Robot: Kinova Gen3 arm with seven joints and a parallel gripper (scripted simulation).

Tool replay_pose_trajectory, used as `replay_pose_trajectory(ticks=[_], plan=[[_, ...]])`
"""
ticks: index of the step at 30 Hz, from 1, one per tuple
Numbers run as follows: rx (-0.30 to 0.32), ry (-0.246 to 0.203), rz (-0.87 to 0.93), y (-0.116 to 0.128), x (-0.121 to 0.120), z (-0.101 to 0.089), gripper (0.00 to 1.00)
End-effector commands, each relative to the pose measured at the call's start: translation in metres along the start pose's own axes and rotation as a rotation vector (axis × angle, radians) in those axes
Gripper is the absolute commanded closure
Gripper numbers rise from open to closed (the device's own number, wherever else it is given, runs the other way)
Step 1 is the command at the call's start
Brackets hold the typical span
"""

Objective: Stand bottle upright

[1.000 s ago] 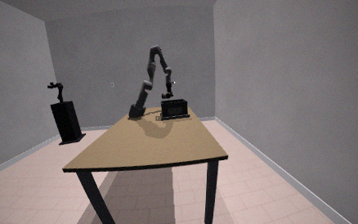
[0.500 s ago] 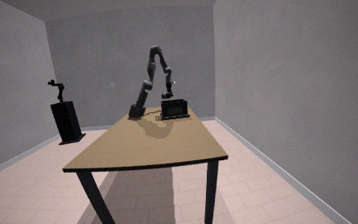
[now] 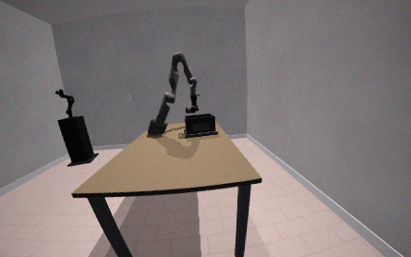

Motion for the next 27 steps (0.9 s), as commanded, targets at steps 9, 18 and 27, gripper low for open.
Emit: replay_pose_trajectory(ticks=[9,18,27], plan=[[0.001,0.0,0.088,-0.0001,-0.0003,-0.0003,1.0],[0.001,-0.001,0.219,0.0,-0.0004,-0.0003,1.0],[0.001,-0.001,0.251,0.0001,-0.0005,-0.0004,1.0]])
Point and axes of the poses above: the point where the finger pads meet when closed, its own z axis out along the fingers, its own x axis across the jaws, y = z × x, the point moved 4 cm from there along -z, back along the fingers, and after that the axes turned 12 degrees about z, right-handed, at the moved point
